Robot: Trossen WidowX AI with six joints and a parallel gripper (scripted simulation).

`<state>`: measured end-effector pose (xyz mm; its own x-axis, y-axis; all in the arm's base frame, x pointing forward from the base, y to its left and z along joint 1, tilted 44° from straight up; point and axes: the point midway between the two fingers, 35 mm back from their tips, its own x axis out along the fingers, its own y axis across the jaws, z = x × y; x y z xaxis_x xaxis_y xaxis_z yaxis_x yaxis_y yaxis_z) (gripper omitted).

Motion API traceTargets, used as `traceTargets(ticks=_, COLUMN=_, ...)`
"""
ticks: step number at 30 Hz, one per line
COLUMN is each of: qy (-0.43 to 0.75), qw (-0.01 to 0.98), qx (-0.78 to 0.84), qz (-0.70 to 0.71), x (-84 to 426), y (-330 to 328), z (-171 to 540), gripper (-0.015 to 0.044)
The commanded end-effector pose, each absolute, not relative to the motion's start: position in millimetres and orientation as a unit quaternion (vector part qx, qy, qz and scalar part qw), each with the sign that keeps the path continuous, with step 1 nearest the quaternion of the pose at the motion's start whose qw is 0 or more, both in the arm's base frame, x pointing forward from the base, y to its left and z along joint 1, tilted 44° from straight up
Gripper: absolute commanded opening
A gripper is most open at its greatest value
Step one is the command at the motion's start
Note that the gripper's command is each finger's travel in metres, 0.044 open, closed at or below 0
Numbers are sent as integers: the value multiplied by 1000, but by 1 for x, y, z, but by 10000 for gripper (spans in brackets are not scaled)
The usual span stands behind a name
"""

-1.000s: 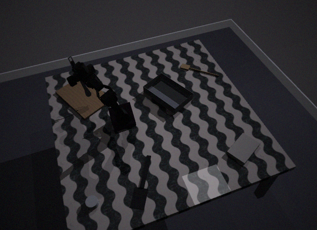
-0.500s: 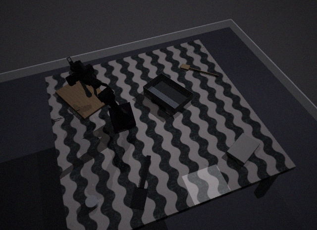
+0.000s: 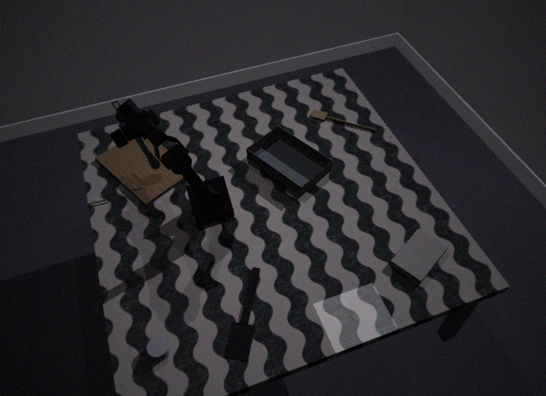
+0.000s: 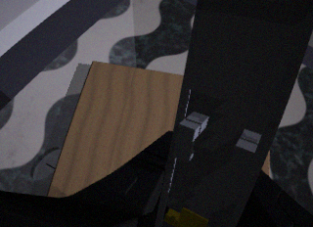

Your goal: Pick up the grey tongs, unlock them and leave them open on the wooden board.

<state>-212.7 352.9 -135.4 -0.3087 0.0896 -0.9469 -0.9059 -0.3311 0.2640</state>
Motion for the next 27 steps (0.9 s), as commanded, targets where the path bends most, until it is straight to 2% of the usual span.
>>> traceTargets(ticks=1, qy=452, qw=353, qx=-479, qz=665, x=-216, y=354, z=-144, gripper=-150)
traceTargets(ticks=27, qy=502, qw=265, qx=-590, qz=574, x=-220, y=333, z=-181, gripper=-150)
